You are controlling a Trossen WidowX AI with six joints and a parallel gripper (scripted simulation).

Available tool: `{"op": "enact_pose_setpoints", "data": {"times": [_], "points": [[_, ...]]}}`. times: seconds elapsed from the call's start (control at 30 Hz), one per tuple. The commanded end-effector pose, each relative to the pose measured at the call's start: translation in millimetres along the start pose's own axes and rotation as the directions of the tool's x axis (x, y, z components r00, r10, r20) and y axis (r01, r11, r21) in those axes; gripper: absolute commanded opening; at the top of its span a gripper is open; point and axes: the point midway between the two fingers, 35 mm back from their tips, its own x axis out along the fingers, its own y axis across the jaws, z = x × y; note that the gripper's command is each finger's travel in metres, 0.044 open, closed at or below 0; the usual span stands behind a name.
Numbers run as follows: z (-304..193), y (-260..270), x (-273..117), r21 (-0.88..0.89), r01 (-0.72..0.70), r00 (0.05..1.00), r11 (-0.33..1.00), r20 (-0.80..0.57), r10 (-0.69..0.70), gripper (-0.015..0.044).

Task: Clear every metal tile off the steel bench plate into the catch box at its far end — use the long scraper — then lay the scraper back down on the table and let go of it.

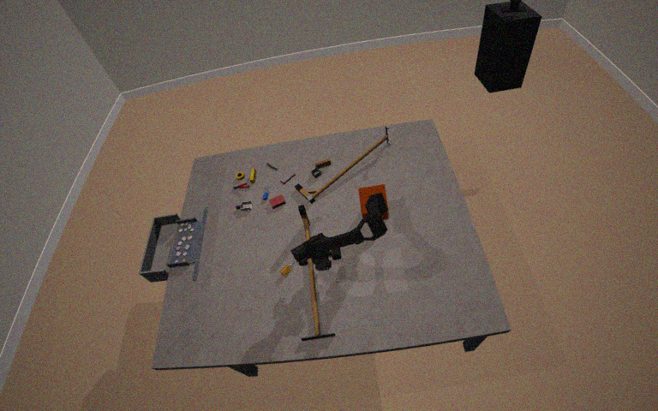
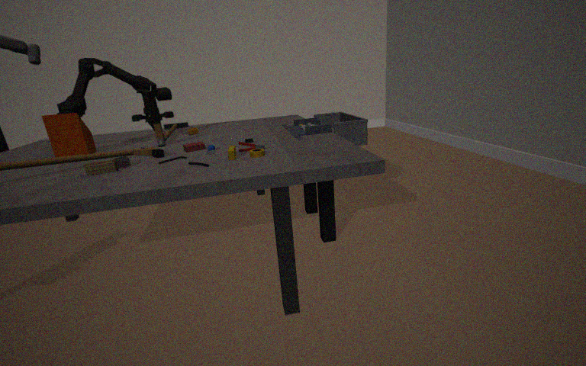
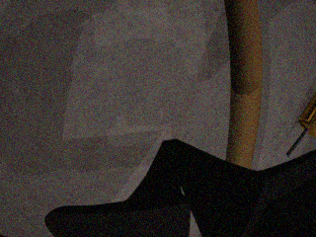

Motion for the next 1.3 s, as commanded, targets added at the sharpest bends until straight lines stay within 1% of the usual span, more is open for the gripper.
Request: {"op": "enact_pose_setpoints", "data": {"times": [0.0,0.07,1.27], "points": [[0.2,3.7,9.0,0.003,-0.003,1.000,1.000,0.000,0.003,0.0000],[0.7,5.0,13.4,0.004,-0.003,1.000,1.000,0.003,0.003,0.0000],[6.0,-28.2,12.3,0.002,-0.002,1.000,1.000,0.002,0.002,0.0000]]}}
